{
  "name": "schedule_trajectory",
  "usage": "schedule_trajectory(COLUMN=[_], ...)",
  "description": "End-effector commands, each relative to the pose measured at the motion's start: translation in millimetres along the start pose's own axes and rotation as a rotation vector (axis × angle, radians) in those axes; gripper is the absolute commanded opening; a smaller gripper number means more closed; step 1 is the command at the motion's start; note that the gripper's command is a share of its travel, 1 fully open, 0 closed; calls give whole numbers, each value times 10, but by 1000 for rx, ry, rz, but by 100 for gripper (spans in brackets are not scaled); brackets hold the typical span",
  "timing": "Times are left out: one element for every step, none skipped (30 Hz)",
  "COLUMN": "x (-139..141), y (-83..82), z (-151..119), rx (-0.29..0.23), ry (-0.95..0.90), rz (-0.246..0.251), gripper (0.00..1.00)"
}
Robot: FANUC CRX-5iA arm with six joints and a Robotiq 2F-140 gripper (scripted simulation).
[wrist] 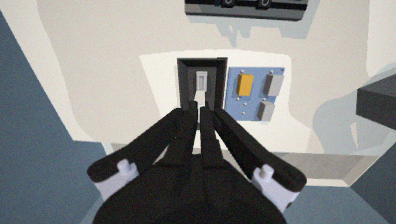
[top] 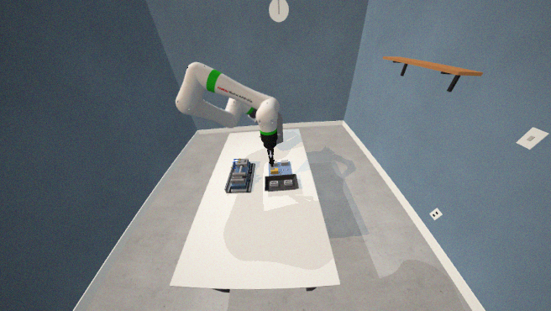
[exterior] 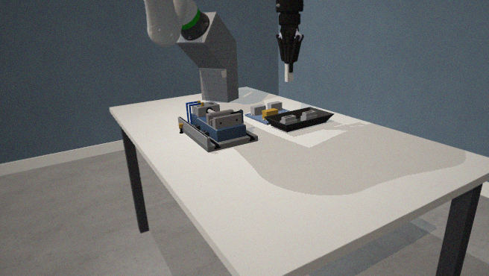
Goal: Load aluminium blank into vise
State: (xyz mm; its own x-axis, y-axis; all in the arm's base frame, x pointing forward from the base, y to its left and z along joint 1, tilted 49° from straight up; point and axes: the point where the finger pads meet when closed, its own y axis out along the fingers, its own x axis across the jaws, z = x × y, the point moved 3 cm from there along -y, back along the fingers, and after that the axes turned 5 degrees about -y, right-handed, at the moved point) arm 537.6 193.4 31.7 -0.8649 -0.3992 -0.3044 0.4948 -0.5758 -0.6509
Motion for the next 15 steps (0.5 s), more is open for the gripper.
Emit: schedule_trajectory(x=[-1,-1,-1,-1,-1,12,87,256,336,401,491,583,675,768,864], y=[-2,-2,-2,-2,-2,-3,-11,-25,-32,-36,-41,-46,-50,-54,-56], z=[-2,-2,-2,-2,-2,-16,-99,-269,-344,-401,-476,-548,-615,-679,-740], rx=[0,0,0,0,0,-1,-4,-10,-13,-14,-17,-18,-20,-21,-22], ry=[0,0,0,0,0,0,-1,-3,-4,-5,-5,-6,-6,-7,-7], rz=[0,0,0,0,0,0,0,-1,-1,-1,-2,-2,-3,-3,-3], gripper=[0,0,0,0,0,0,0,0,0,0,0,0,0,0,0])
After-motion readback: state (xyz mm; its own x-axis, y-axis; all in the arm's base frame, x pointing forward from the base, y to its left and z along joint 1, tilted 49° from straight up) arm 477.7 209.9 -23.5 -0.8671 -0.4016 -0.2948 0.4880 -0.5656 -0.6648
